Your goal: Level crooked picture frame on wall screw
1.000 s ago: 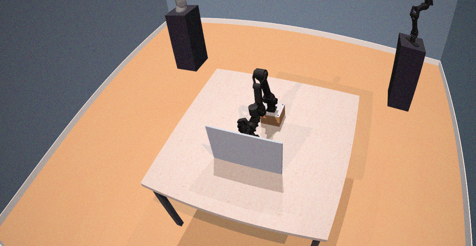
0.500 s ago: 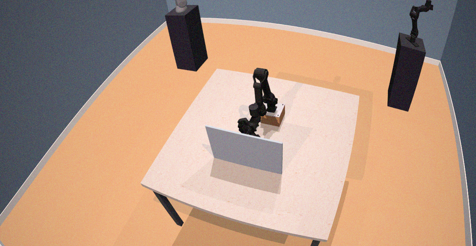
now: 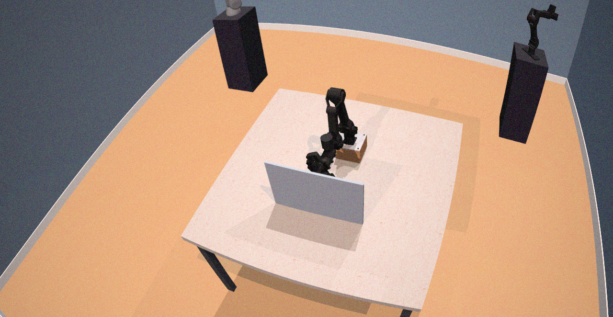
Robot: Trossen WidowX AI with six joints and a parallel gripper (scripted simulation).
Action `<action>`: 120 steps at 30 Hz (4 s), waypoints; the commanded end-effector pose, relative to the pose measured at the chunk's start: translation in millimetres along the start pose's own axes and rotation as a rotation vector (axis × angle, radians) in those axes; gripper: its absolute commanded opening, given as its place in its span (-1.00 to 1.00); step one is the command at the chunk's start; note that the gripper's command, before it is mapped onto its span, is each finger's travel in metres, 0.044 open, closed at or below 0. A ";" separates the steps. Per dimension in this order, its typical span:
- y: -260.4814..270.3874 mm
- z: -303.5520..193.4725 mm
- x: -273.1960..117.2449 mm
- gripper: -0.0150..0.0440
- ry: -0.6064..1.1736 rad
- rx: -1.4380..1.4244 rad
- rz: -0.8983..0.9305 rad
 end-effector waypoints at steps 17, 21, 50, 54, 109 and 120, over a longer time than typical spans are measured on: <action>-2.3 -0.5 0.3 -0.49 0.000 0.006 0.007; -3.6 -1.0 0.3 -0.49 0.000 0.006 0.007; -6.2 -2.4 0.6 -0.49 0.001 -0.006 0.013; -6.2 -2.4 0.6 -0.49 0.001 -0.006 0.013; -5.8 -2.7 0.7 -0.49 0.001 -0.309 0.012; -5.7 -2.8 0.7 -0.49 0.001 -0.388 0.012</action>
Point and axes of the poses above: the point midway between the two fingers, 35 mm back from their tips, its own x axis out along the fingers, its own y axis across the jaws, z = x × y, the point moved 5 cm from there along -x, back along the fingers, and after that the axes turned 10 degrees about -x, right-handed, at the moved point
